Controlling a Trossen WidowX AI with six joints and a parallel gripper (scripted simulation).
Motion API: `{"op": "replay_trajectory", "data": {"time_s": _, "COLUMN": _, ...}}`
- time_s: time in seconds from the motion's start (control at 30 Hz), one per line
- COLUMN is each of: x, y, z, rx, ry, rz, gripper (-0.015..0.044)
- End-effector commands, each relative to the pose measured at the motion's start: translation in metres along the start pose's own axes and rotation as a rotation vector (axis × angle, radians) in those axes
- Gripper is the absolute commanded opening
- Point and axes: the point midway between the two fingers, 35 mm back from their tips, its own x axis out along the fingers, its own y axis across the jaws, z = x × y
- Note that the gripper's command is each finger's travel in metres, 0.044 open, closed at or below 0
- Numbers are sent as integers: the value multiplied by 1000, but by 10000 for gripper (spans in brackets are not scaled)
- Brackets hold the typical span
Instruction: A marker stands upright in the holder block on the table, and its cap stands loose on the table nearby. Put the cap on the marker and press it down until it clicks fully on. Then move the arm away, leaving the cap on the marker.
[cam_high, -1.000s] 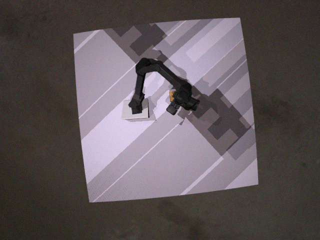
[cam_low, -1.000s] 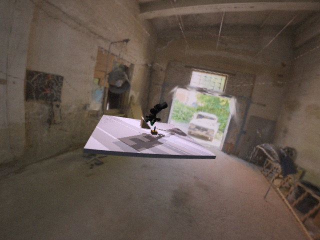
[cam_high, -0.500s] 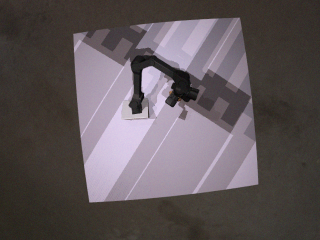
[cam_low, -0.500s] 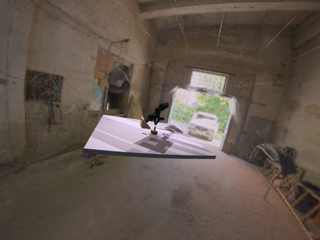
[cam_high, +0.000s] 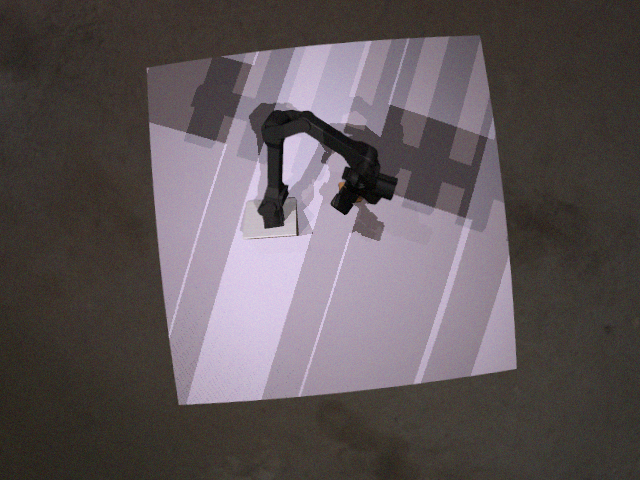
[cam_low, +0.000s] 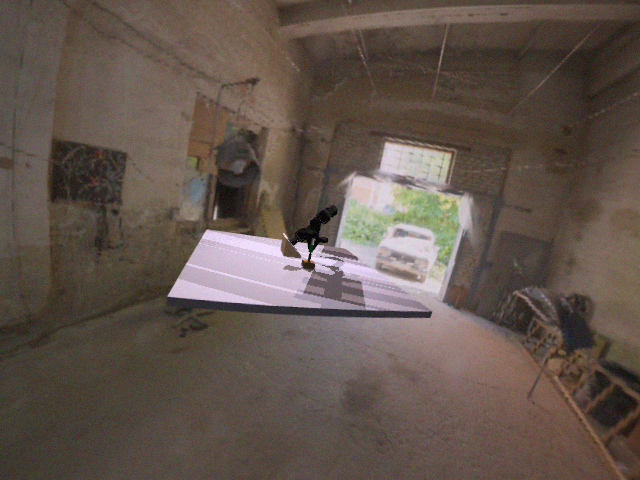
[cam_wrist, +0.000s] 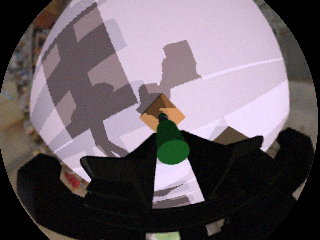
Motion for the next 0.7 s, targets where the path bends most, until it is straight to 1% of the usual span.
{"op": "replay_trajectory", "data": {"time_s": 0.0, "x": 7, "y": 1, "z": -1, "rx": 1, "ry": 4, "rz": 1, "gripper": 0}}
{"op": "replay_trajectory", "data": {"time_s": 0.67, "x": 39, "y": 1, "z": -2, "rx": 0, "ry": 5, "rz": 3, "gripper": 0}}
